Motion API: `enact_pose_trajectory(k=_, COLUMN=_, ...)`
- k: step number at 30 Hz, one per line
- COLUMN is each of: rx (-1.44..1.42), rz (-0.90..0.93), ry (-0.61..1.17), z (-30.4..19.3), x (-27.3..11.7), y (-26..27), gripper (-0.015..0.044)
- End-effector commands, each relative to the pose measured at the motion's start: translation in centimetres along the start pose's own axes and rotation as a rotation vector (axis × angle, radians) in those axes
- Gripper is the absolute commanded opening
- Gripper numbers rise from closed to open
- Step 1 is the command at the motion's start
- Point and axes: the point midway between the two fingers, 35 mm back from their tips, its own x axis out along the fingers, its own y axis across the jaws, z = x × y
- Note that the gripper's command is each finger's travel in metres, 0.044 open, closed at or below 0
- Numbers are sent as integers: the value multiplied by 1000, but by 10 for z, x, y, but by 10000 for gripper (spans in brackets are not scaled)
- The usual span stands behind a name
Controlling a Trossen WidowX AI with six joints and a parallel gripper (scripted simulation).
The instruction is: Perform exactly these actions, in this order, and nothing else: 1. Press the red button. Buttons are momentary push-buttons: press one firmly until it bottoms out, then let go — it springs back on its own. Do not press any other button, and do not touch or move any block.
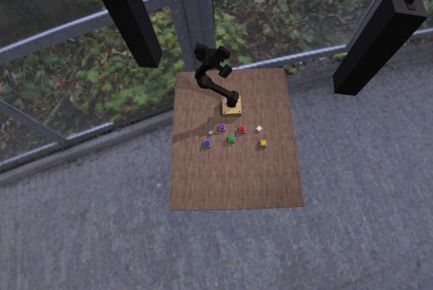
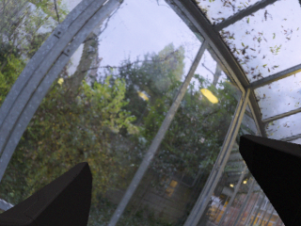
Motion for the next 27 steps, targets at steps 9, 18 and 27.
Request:
enact_pose_trajectory(k=9, rx=-44, rz=209, ry=-70, z=49, x=10, y=133, gripper=400)
enact_pose_trajectory(k=18, rx=2, rz=585, ry=118, z=7, x=7, y=302, gripper=400)
enact_pose_trajectory(k=27, rx=157, rz=883, ry=633, z=-109, x=-40, y=422, gripper=400)
